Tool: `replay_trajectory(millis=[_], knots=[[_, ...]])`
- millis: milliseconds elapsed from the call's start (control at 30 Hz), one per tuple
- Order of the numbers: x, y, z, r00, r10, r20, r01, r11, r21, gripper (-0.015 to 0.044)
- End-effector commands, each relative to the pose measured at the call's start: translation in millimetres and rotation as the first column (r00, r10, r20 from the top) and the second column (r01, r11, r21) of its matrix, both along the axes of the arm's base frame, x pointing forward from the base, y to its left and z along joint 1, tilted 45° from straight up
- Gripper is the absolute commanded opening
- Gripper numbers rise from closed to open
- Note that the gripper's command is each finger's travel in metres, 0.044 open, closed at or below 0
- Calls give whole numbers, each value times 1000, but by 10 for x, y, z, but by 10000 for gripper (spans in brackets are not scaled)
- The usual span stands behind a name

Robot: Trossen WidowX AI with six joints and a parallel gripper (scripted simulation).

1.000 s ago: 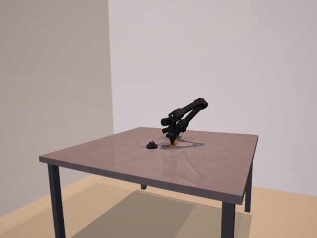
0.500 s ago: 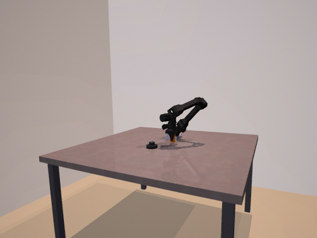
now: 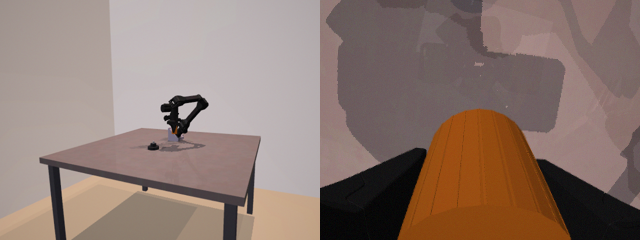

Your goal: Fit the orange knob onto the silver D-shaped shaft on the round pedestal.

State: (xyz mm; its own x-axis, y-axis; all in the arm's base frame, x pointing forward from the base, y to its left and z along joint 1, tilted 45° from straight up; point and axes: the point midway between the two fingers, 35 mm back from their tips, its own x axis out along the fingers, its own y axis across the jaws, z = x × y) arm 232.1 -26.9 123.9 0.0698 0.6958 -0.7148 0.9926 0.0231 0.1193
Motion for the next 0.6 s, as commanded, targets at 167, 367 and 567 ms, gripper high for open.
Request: replay_trajectory(millis=[167, 367, 567], knots=[[-34, -201, 260, 1000, -9, 10, 9, 1000, -7, 0], [-31, -202, 266, 998, -42, 37, 42, 999, 2, 0], [-22, -264, 353, 983, -134, 125, 132, 991, 26, 0]])
